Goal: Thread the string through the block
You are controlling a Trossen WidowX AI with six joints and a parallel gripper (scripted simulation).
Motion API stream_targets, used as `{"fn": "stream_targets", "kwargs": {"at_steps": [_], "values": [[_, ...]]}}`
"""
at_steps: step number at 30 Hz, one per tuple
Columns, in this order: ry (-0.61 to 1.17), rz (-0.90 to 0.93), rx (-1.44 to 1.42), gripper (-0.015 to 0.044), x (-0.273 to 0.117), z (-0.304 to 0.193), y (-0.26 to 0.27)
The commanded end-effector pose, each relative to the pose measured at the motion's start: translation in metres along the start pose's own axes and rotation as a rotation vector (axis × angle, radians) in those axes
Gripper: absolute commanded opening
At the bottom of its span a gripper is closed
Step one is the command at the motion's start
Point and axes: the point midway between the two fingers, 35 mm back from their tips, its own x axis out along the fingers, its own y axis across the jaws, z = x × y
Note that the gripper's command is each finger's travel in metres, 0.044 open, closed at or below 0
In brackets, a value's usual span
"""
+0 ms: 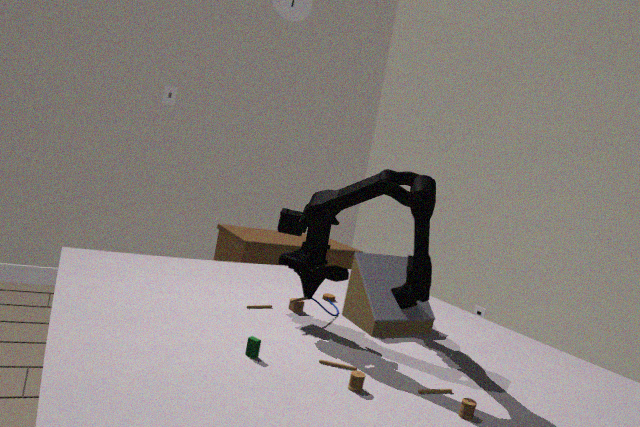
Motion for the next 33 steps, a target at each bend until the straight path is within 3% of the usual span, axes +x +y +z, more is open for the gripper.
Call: {"fn": "stream_targets", "kwargs": {"at_steps": [1, 33], "values": [[0.005, 0.006, -0.034, 0.0000, 0.000, -0.004, -0.004], [-0.010, 0.059, -0.336, 0.0000, -0.005, -0.039, -0.032]]}}
